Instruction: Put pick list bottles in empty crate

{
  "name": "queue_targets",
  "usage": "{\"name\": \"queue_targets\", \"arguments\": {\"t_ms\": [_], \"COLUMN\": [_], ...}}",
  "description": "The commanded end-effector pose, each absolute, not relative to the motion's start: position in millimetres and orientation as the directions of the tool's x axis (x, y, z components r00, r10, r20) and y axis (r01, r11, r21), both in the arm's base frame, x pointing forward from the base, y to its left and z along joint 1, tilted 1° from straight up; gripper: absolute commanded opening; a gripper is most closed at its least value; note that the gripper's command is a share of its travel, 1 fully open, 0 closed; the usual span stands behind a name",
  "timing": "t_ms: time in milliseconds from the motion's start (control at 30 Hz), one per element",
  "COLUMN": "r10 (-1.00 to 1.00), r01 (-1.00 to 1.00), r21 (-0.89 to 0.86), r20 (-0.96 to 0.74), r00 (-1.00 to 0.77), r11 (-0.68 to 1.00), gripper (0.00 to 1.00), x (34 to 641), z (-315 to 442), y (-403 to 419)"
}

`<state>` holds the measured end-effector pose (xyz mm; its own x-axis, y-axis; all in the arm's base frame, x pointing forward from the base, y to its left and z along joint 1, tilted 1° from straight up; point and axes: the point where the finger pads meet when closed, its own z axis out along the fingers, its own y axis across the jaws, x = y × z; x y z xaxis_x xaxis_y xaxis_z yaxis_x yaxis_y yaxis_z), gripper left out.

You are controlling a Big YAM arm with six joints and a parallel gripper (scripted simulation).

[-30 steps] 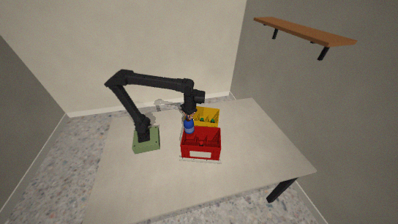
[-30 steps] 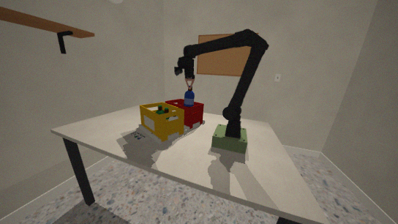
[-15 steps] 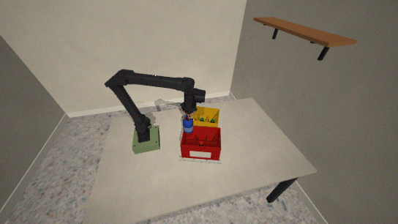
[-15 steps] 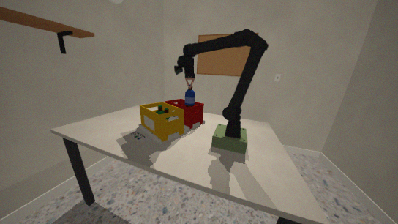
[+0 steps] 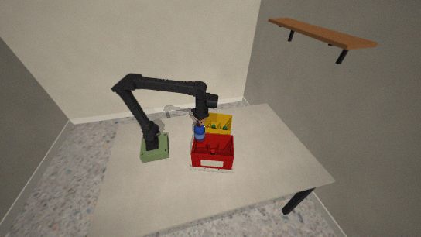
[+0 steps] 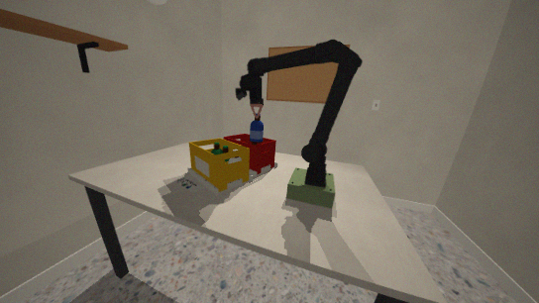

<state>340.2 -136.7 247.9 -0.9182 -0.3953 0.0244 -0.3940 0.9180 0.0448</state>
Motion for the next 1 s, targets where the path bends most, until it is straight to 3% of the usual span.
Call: {"name": "queue_targets", "arguments": {"t_ms": [0,967], "r10": [-0.399,-0.399], "r01": [-0.398,-0.398], "r21": [-0.034,-0.033], "r20": [-0.054,-0.053], "r00": [-0.915,-0.915], "r11": [0.917,0.917], "gripper": [0.00,0.00], "x": [360.5,363.7], "z": [296.2,299.7], "y": [-149.4,-150.9]}}
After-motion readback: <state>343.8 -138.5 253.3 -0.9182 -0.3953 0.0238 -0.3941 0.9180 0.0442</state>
